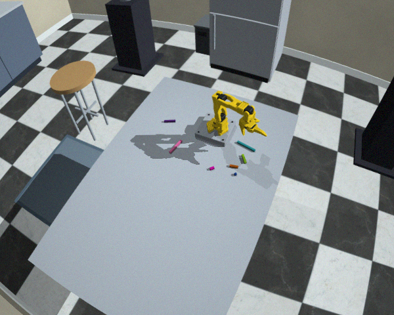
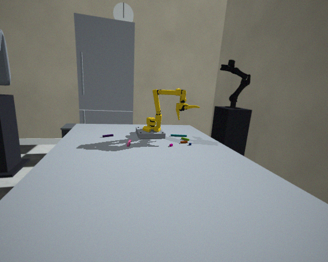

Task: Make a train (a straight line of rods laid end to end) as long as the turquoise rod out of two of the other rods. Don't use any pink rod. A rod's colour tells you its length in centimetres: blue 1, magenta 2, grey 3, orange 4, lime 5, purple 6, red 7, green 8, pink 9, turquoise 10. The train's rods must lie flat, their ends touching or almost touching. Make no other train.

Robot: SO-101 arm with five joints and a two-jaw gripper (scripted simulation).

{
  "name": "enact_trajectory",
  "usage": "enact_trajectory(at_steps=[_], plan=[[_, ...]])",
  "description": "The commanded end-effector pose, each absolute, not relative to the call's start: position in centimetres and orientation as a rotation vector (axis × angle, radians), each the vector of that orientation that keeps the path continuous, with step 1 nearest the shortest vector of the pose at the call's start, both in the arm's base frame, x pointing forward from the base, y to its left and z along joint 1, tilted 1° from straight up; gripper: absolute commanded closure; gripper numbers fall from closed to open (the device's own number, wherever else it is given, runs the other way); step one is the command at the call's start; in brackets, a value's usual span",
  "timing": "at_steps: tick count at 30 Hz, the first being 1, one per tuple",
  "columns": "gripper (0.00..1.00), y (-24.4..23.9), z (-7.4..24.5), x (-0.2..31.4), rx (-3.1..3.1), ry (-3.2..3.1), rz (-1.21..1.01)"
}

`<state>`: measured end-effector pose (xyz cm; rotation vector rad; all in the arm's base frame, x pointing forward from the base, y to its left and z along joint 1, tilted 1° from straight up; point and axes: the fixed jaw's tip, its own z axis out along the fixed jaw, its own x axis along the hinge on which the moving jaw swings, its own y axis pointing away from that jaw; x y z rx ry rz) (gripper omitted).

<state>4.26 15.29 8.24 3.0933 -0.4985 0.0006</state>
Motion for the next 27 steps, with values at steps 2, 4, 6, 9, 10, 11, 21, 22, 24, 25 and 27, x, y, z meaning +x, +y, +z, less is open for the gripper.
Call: enact_trajectory(at_steps=[2, 4, 6, 9, 10, 11, 21, 22, 24, 25, 27], plan=[[0.0, 15.1, 8.4, 4.3, 3.1, -0.49, -0.001], [0.0, 14.8, 8.7, 4.4, 3.116, -0.517, 0.003], [0.0, 14.4, 9.0, 4.6, 3.14, -0.558, 0.01], [0.0, 14.1, 9.2, 4.8, 3.154, -0.583, 0.015], [0.0, 13.8, 9.4, 4.9, 3.169, -0.611, 0.021], [0.0, 13.5, 9.6, 5.1, 3.185, -0.642, 0.028], [0.0, 10.4, 10.3, 6.0, 3.325, -0.967, 0.14], [0.0, 10.2, 10.3, 6.1, 3.332, -0.988, 0.15], [0.0, 10.1, 10.3, 6.1, 3.337, -1.006, 0.158], [0.0, 10.1, 10.3, 6.1, 3.337, -1.006, 0.158], [0.0, 9.9, 10.2, 6.2, 3.345, -1.029, 0.17]])
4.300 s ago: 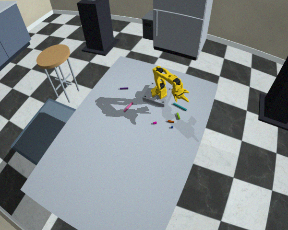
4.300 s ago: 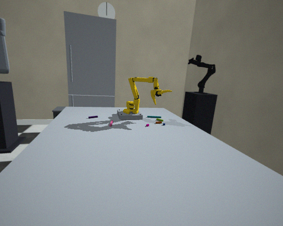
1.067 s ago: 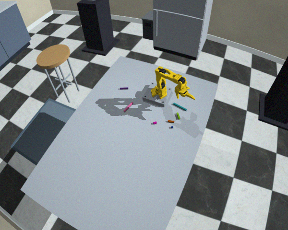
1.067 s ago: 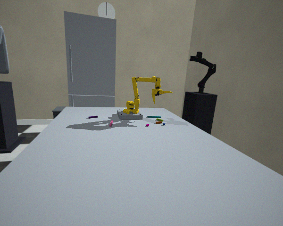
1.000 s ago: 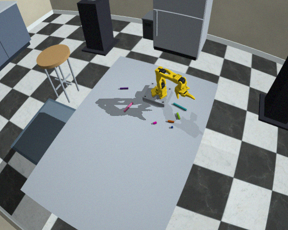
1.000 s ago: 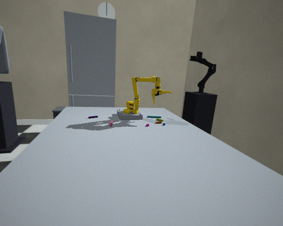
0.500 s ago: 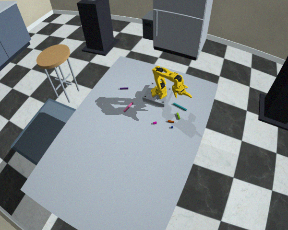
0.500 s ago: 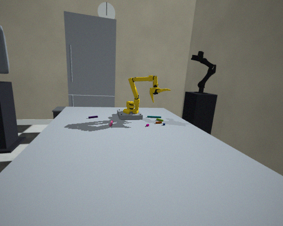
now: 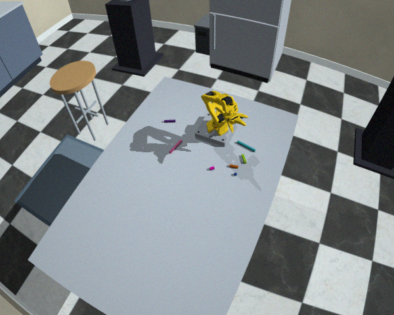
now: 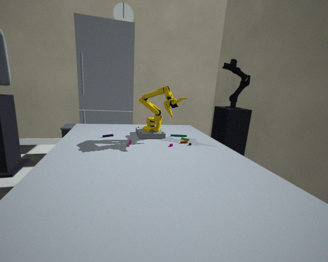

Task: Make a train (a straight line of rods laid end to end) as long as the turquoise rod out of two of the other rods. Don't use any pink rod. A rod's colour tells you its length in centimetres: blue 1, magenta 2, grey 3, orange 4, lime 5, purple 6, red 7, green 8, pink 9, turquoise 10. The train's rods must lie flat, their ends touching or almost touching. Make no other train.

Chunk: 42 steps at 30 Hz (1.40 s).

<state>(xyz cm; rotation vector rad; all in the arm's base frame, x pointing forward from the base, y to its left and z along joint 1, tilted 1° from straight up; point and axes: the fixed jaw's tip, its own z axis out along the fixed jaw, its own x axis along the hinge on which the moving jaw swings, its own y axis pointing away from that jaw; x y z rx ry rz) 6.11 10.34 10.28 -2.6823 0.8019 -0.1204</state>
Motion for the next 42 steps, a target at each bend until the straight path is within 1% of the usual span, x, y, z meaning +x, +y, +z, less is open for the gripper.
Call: enact_trajectory(at_steps=[1, 42], plan=[[0.0, 9.84, 10.22, 6.18, -2.648, 0.819, -0.137], [0.0, 9.49, 9.88, 6.22, -2.644, 0.846, -0.141]])
